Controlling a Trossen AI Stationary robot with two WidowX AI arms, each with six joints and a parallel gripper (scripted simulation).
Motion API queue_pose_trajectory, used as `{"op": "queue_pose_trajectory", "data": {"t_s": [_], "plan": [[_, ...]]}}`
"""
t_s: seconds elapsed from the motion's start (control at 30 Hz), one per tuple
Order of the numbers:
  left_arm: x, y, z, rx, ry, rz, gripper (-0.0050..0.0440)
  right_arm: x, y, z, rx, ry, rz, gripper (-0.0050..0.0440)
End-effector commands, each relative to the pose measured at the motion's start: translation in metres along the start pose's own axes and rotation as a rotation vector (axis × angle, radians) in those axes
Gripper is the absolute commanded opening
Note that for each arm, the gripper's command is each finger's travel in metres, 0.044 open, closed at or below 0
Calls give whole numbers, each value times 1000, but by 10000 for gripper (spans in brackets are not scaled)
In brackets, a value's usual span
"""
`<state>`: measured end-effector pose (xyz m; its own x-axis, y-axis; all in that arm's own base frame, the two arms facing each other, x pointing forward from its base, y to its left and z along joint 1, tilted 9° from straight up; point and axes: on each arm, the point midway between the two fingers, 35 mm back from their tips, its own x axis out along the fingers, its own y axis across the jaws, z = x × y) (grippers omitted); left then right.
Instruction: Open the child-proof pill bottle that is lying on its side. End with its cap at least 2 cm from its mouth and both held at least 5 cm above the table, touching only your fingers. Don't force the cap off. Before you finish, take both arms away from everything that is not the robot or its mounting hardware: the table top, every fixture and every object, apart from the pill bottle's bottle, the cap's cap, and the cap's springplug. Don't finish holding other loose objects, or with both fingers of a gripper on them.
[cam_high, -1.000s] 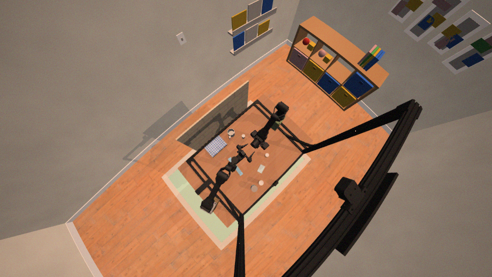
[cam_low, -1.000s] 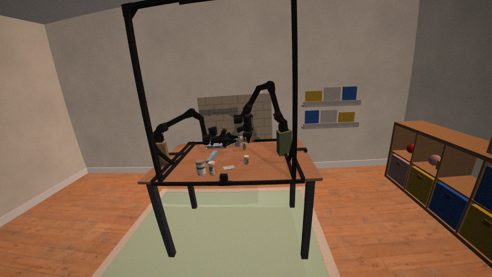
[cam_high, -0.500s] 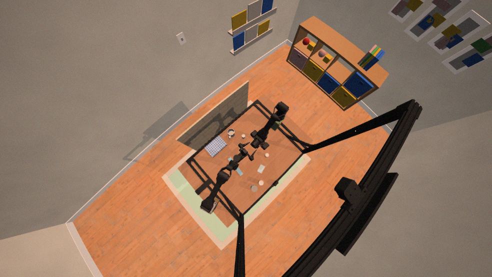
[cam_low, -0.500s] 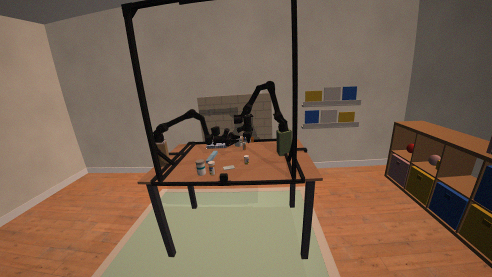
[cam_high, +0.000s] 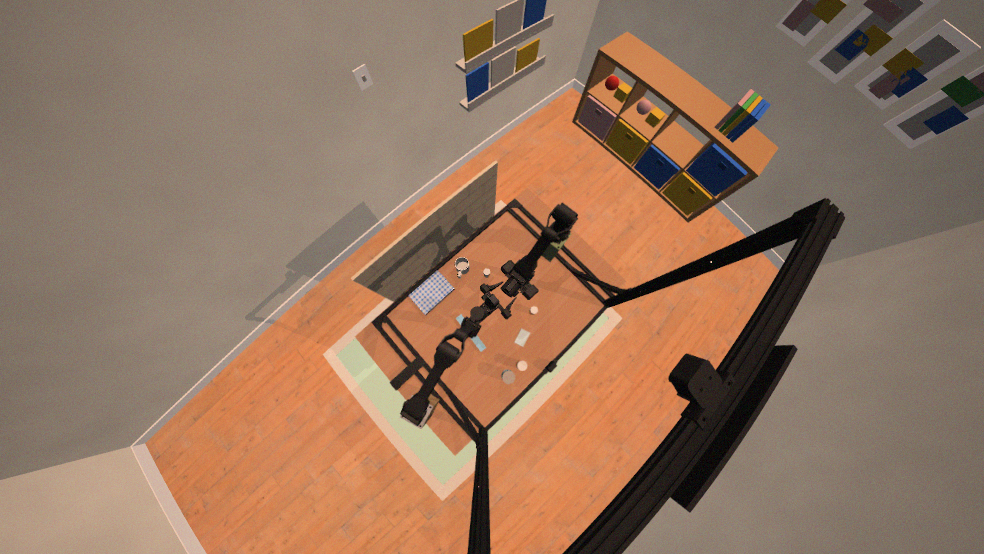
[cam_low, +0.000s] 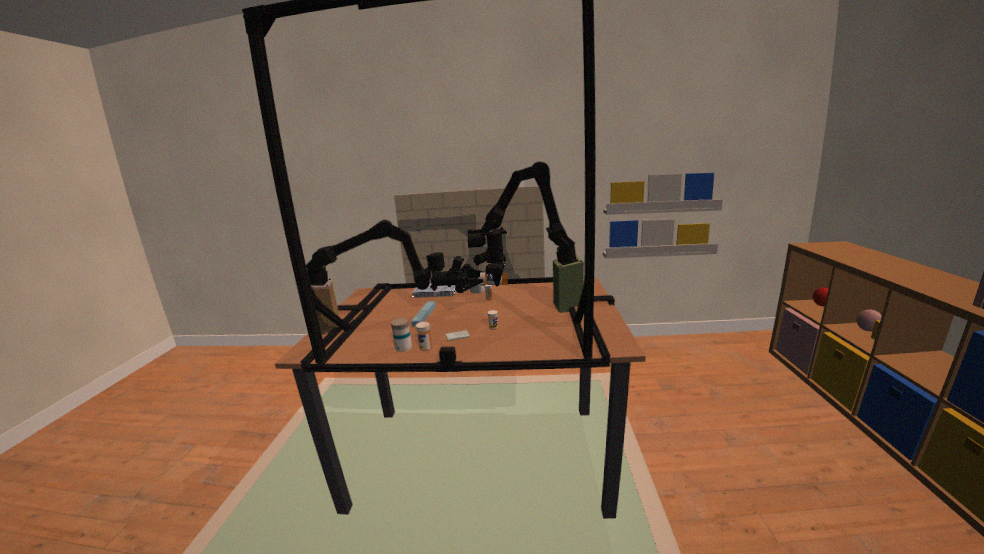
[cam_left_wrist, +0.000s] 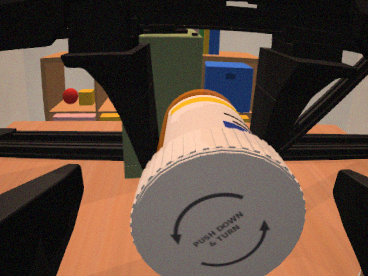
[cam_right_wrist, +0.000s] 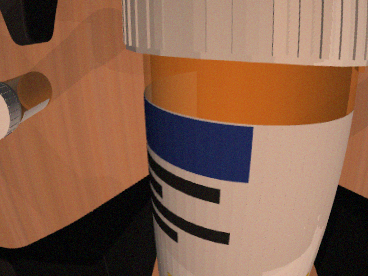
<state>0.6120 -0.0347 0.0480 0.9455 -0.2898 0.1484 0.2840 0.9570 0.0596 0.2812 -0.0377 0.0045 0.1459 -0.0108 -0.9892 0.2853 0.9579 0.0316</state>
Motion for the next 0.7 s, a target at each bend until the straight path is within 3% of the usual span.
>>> {"op": "queue_pose_trajectory", "data": {"t_s": [0.0, 0.03, 0.1, 0.2, 0.67], "plan": [[1, -1, -7, -2, 12, 1, 392, -1, 0, 1, 5, -3, -4, 0], [1, -1, -7, -2, 12, 1, 368, -1, 0, 1, 5, -3, -4, 0], [1, -1, -7, -2, 12, 1, 368, -1, 0, 1, 5, -3, -4, 0], [1, -1, -7, -2, 12, 1, 296, -1, 0, 1, 5, -3, -4, 0], [1, -1, -7, -2, 12, 1, 233, -1, 0, 1, 5, -3, -4, 0]]}}
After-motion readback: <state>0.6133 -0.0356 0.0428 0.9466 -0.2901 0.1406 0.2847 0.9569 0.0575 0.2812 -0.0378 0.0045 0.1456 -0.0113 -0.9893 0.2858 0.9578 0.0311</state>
